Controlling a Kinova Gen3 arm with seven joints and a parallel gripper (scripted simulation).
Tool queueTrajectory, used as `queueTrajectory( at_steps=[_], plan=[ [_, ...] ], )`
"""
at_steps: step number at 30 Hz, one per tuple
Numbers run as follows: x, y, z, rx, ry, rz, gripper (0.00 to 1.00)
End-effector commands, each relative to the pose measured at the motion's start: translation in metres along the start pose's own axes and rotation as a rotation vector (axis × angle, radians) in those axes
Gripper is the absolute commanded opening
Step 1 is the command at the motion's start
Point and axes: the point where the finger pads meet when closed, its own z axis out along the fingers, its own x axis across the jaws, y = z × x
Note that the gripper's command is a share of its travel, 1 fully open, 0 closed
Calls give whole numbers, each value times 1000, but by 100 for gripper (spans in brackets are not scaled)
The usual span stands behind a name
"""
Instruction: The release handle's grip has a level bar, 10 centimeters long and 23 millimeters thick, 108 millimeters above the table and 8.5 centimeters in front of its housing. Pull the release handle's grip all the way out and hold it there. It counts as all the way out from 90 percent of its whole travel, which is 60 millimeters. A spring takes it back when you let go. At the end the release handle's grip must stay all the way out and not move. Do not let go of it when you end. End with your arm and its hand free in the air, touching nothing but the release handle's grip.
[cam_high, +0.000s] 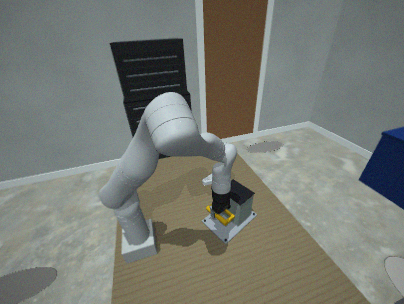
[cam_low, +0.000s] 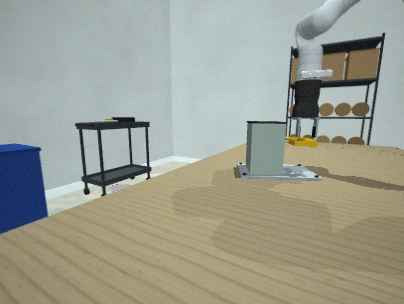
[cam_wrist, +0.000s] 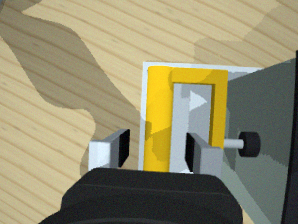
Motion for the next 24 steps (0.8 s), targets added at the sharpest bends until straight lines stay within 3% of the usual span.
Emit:
queueTrajectory(
  at_steps=[1,24],
  plan=[
    [0,-1,3,2,-1,-2,91],
    [0,-1,25,2,-1,-2,91]
  ],
)
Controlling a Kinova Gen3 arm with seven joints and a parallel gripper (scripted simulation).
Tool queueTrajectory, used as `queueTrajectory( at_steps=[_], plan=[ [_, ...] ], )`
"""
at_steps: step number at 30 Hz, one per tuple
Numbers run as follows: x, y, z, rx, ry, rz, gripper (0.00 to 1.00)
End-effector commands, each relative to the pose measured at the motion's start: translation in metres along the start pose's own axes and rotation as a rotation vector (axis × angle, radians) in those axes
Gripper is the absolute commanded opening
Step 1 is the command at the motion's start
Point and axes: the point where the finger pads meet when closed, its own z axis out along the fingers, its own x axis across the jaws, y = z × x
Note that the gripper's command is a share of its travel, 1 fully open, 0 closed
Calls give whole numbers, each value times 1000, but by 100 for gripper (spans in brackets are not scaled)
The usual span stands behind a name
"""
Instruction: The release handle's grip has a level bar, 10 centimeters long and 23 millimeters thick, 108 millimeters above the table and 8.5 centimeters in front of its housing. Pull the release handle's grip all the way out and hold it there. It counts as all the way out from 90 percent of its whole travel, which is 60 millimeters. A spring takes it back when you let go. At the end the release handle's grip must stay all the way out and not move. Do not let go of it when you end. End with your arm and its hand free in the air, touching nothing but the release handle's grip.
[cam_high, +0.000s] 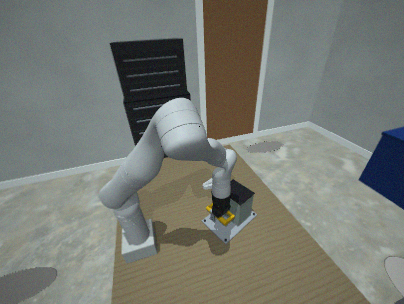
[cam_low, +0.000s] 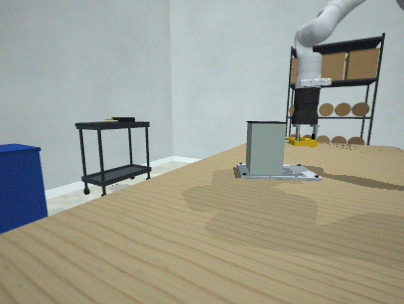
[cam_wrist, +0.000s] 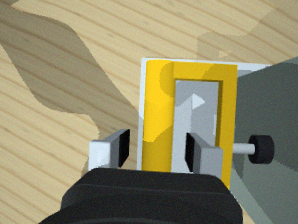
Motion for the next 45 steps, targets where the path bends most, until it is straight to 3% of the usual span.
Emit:
queueTrajectory(
  at_steps=[1,45],
  plan=[
    [0,-2,1,2,-1,-3,91],
    [0,-2,7,2,-1,-3,91]
  ],
)
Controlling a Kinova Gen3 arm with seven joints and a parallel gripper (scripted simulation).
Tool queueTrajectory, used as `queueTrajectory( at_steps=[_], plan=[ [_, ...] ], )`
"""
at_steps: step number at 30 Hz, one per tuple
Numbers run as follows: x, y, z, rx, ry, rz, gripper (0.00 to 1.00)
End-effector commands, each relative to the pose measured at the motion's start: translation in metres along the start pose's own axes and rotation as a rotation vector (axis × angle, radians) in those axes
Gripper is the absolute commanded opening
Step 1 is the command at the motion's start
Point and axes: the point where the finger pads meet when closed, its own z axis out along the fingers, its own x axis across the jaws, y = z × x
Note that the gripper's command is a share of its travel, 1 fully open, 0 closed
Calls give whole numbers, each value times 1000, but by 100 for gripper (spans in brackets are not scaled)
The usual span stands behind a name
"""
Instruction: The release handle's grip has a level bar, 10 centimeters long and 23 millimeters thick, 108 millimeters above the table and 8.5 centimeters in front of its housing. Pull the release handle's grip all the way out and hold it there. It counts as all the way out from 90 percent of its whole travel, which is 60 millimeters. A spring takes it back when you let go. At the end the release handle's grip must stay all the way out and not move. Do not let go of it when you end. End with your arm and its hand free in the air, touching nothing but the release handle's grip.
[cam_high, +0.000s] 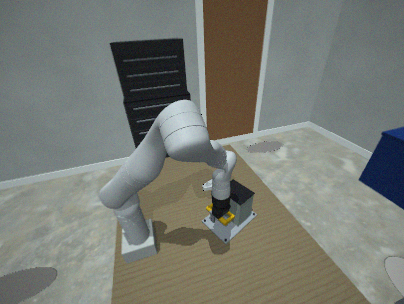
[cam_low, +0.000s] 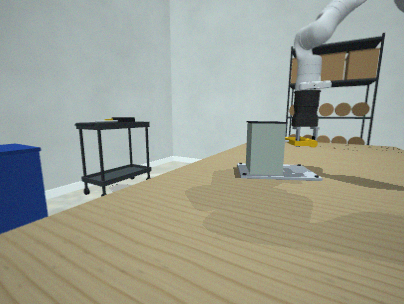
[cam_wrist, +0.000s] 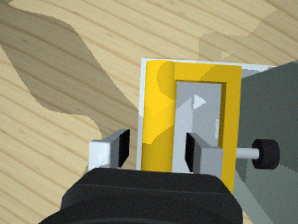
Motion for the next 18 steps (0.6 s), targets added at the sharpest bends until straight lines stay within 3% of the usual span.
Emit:
queueTrajectory(
  at_steps=[1,10,11,18],
  plan=[
    [0,0,0,-1,1,0,91],
    [0,0,0,-1,1,0,91],
    [0,0,0,-1,1,0,0],
    [0,0,0,-1,1,0,0]
  ],
)
